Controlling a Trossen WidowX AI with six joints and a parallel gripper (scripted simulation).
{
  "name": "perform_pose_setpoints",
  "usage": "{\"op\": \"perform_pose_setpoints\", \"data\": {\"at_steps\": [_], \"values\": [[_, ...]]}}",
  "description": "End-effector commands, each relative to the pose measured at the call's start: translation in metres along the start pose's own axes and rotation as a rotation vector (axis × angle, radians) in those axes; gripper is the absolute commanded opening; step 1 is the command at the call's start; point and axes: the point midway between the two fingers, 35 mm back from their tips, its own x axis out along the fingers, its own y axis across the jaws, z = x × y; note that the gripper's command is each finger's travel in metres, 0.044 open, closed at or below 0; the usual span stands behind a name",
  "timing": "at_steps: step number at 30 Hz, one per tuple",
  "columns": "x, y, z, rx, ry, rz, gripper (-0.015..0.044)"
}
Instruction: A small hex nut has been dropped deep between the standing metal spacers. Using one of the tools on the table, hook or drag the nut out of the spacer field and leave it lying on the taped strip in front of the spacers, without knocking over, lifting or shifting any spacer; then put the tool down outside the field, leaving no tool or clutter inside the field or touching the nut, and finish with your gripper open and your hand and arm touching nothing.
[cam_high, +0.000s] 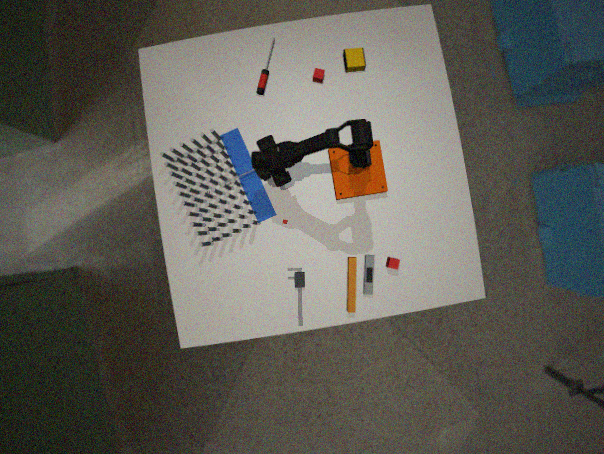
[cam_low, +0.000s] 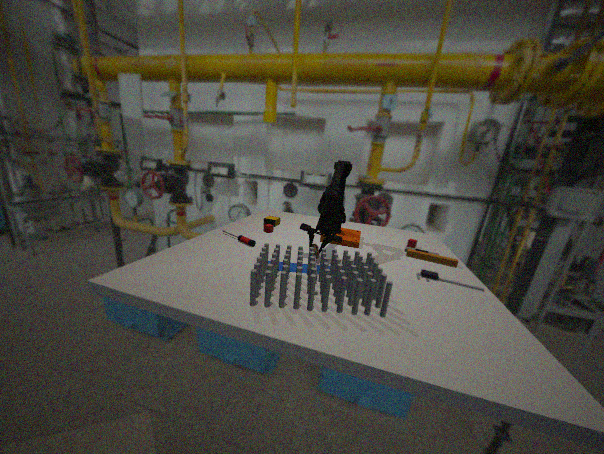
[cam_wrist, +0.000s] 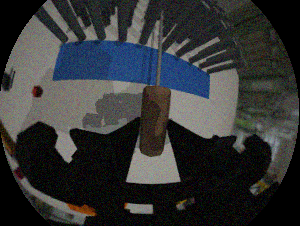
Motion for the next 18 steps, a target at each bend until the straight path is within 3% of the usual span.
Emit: {"op": "perform_pose_setpoints", "data": {"at_steps": [1, 18], "values": [[0.000, -0.002, 0.006, 0.006, -0.007, -0.008, 0.0000], [0.002, -0.002, 0.016, 0.006, -0.008, -0.008, 0.0000]]}}
